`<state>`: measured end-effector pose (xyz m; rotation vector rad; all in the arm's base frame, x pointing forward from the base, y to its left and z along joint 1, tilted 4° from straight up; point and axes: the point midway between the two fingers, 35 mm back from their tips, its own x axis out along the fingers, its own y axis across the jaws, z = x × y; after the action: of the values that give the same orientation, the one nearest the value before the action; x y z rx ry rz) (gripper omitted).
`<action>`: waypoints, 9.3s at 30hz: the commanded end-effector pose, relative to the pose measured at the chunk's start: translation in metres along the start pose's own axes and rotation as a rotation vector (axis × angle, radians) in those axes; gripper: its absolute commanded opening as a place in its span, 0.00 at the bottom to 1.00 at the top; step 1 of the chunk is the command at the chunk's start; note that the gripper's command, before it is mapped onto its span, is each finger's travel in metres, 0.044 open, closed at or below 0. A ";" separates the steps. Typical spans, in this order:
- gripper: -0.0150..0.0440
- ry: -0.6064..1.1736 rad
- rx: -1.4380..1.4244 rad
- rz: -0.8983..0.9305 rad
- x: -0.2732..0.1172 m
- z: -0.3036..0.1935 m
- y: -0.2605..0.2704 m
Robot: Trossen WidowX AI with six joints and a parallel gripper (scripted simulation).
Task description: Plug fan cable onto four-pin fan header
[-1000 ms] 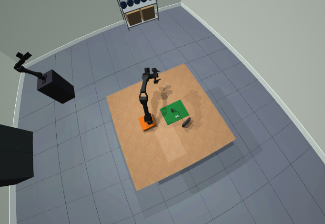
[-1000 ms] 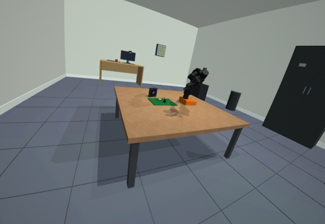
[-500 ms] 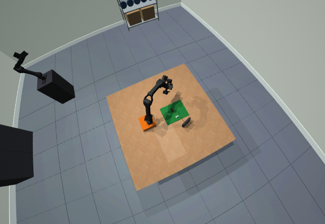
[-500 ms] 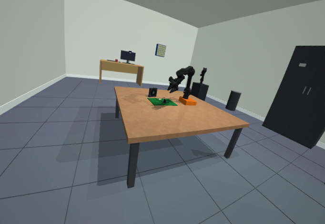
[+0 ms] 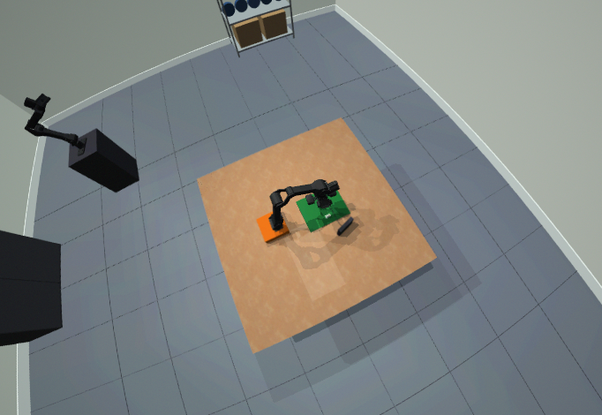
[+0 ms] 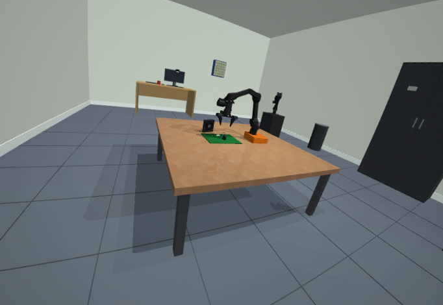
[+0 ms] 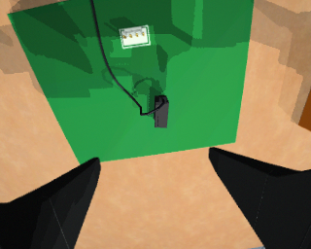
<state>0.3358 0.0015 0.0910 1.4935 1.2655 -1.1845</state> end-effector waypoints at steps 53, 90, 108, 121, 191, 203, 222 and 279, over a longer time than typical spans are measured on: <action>0.69 0.057 0.075 -0.032 0.098 0.027 -0.016; 0.25 0.058 0.077 -0.033 0.073 0.022 -0.012; 0.25 0.061 0.082 -0.035 0.017 0.012 -0.011; 0.25 0.019 -0.064 -0.039 0.000 0.011 -0.015; 0.25 -0.794 -0.697 -0.118 0.041 0.034 -0.029; 0.25 -0.965 -0.694 -0.051 0.044 0.031 -0.030; 0.25 -1.217 -0.688 0.114 0.041 0.022 -0.035; 0.25 -1.456 -0.677 0.387 0.025 0.002 -0.048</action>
<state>0.2900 0.0116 0.0674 0.1195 0.2388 -1.0075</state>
